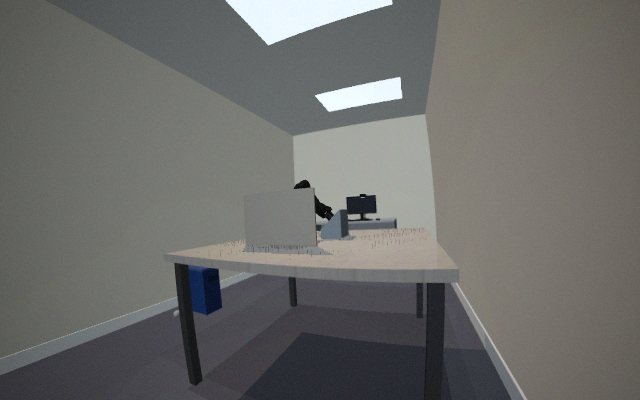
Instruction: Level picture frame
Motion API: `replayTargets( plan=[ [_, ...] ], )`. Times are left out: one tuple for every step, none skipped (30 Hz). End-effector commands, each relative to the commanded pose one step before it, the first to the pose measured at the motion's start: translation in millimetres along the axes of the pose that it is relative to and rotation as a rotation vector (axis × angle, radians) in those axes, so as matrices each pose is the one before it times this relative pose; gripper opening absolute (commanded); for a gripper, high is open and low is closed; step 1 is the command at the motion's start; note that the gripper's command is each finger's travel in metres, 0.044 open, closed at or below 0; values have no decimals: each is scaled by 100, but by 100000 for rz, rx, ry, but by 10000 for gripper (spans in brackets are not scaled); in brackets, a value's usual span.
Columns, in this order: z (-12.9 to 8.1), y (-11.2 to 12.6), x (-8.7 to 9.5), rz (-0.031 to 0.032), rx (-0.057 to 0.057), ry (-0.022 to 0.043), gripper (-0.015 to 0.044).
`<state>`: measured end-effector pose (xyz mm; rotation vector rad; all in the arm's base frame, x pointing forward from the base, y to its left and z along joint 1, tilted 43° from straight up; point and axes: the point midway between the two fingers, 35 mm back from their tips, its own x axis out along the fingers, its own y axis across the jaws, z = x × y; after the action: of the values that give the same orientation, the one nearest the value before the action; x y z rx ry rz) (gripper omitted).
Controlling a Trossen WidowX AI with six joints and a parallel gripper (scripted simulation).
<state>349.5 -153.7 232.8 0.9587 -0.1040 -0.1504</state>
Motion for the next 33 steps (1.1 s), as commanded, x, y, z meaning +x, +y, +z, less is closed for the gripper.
replayTargets(
  plan=[
    [91,31,22,9,-521,-365,260],
    [0,0,0,0,0,0,260],
    [0,0,0,0,0,0,253],
    [0,0,0,0,0,0,247],
    [0,0,0,0,0,0,240],
    [0,0,0,0,0,0,233],
    [0,0,0,0,0,0,227],
    [0,0,0,0,0,0,220],
    [0,0,0,0,0,0,213],
    [0,0,0,0,0,0,207],
    [0,0,0,0,0,0,200],
    [0,0,0,0,0,0,193],
    [0,0,0,0,0,0,187],
    [0,0,0,0,0,0,180],
    [0,0,0,0,0,0,173],
    [0,0,0,0,0,0,167],
    [0,0,0,0,0,0,160],
    [0,0,0,0,0,0,153],
    [0,0,0,0,0,0,147],
    [0,0,0,0,0,0,140],
    [0,0,0,0,0,0,133],
    [0,0,0,0,0,0,127],
    [0,0,0,0,0,0,120],
    [0,0,0,0,0,0,113],
    [0,0,0,0,0,0,107],
    [0,0,0,0,0,0,100],
    [0,0,0,0,0,0,93],
    [0,0,0,0,0,0,87],
    [0,0,0,0,0,0,80],
    [0,0,0,0,0,0,73],
    [0,0,0,0,0,0,67],
    [0,0,0,0,0,0,60],
    [0,0,0,0,0,0,34]
  ],
)
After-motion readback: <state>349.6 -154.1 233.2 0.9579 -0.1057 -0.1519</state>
